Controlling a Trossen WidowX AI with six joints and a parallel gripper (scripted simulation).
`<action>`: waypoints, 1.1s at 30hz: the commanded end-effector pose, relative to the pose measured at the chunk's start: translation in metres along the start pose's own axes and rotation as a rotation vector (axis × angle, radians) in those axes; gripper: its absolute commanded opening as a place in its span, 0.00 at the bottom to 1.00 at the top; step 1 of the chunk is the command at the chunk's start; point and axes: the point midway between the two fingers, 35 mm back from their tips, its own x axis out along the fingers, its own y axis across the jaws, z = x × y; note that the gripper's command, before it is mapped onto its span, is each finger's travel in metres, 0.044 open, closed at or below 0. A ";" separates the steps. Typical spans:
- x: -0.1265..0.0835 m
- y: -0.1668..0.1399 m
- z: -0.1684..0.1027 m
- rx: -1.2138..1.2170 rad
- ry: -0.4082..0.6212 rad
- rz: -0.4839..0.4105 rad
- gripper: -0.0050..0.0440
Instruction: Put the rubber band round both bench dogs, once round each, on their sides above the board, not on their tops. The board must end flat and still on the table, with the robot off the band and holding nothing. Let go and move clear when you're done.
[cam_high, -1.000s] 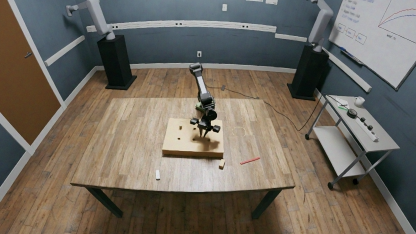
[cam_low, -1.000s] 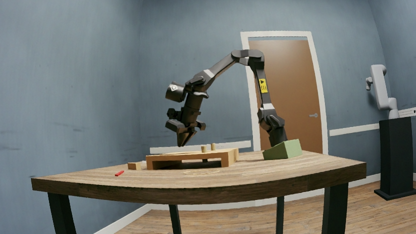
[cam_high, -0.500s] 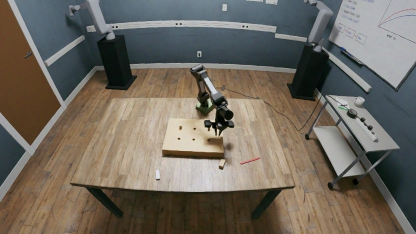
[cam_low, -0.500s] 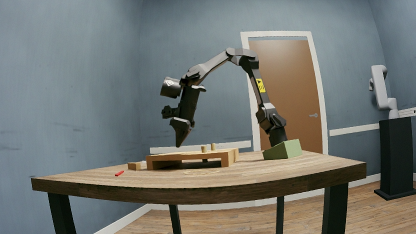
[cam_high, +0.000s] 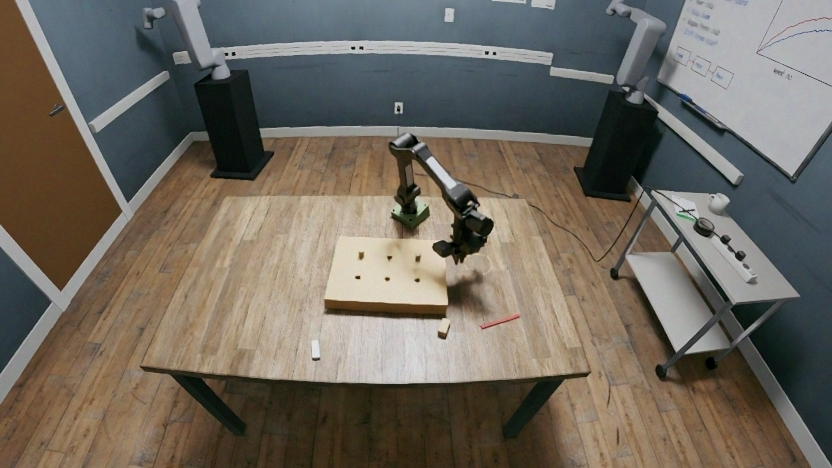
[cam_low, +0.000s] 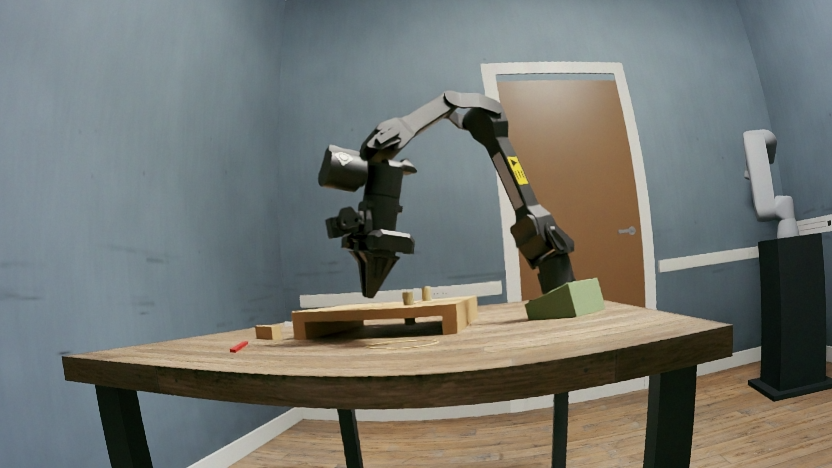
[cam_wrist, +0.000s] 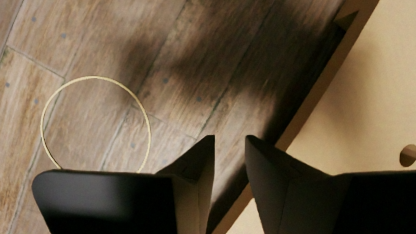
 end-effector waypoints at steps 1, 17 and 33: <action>-0.004 0.035 0.004 -0.161 0.026 0.045 0.27; -0.014 0.125 -0.021 -0.623 0.115 0.143 0.27; 0.011 0.144 -0.039 -0.732 0.155 0.156 0.27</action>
